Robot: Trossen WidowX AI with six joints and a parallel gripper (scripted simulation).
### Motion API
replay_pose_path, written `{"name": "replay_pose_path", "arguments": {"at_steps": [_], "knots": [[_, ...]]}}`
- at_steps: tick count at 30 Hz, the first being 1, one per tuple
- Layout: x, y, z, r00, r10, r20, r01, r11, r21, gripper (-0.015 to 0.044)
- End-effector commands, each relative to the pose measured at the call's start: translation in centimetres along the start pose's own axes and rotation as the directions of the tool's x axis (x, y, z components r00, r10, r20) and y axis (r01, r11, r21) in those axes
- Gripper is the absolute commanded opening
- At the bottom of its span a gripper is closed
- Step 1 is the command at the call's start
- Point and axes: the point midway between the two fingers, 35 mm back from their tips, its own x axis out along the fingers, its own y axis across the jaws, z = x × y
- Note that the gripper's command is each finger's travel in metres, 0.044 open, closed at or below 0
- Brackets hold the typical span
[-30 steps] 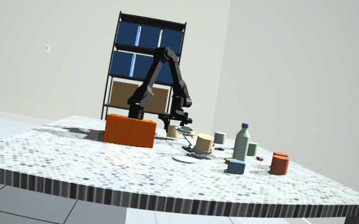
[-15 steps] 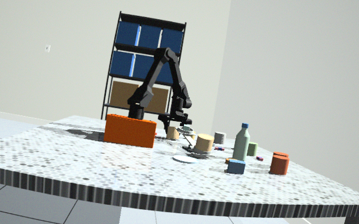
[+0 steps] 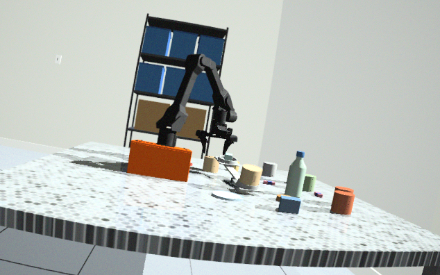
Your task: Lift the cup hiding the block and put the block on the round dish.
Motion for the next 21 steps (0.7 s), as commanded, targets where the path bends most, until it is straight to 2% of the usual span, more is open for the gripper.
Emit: {"name": "replay_pose_path", "arguments": {"at_steps": [1,7,14,21], "knots": [[-0.4,-0.1,0.2,1.000,0.001,0.003,-0.001,1.000,-0.001,0.0414],[-2.0,1.3,-0.8,0.994,0.072,-0.085,-0.078,0.994,-0.071,0.0260],[-2.3,1.6,0.2,0.995,0.069,-0.075,-0.087,0.958,-0.273,0.0260],[-2.6,2.0,1.4,0.996,0.066,-0.063,-0.089,0.864,-0.495,0.0260]]}}
